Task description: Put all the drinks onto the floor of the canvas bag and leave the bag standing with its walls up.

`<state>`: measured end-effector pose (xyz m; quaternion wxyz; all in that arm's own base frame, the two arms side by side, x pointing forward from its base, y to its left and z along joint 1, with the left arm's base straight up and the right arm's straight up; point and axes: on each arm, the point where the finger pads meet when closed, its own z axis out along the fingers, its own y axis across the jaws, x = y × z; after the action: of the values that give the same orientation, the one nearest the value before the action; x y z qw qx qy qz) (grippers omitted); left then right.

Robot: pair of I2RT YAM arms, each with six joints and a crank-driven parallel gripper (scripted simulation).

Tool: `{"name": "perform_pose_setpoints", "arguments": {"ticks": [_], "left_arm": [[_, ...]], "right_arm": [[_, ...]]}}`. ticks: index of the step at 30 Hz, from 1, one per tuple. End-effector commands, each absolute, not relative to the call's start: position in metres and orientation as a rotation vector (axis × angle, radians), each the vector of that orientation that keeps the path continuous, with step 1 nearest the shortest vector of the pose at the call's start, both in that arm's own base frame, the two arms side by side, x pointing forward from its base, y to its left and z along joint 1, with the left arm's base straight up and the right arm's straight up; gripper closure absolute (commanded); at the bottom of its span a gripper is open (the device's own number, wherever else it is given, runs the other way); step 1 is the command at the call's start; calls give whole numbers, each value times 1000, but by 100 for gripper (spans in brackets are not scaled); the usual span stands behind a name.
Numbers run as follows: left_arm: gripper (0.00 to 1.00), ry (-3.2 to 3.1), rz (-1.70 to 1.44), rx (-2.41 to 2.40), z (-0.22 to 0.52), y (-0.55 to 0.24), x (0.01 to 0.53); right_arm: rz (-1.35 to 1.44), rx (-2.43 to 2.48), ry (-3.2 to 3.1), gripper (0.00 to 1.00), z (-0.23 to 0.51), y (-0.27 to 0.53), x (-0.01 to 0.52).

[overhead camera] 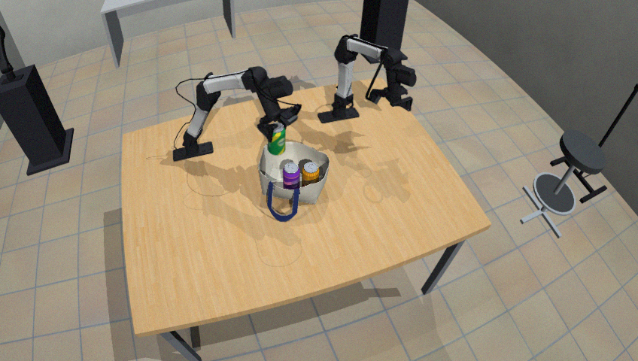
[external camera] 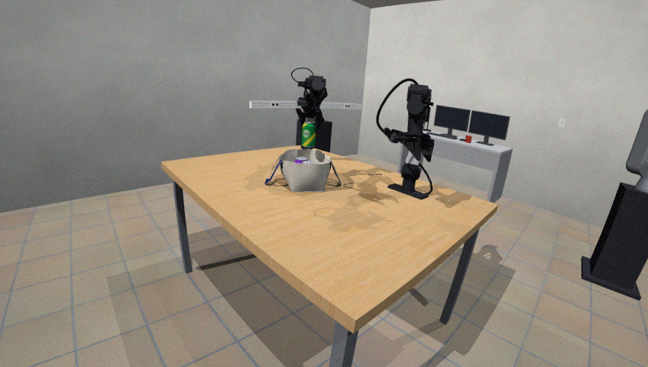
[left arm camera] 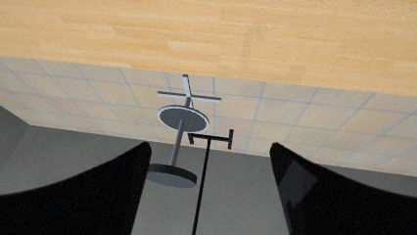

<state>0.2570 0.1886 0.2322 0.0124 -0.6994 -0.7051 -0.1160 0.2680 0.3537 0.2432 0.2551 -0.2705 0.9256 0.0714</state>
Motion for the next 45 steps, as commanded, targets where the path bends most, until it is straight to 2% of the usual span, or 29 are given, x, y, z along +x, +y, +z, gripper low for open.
{"name": "perform_pose_setpoints", "arguments": {"ticks": [1,19,45], "left_arm": [[9,-2212,-435,-2175,248,188,262],[9,-2203,-459,-2177,253,188,265],[9,-2198,-471,-2178,255,188,266]], "right_arm": [[292,-673,2366,26,286,361,276],[299,-665,2356,26,289,362,275],[322,-662,2337,26,255,370,278]]}}
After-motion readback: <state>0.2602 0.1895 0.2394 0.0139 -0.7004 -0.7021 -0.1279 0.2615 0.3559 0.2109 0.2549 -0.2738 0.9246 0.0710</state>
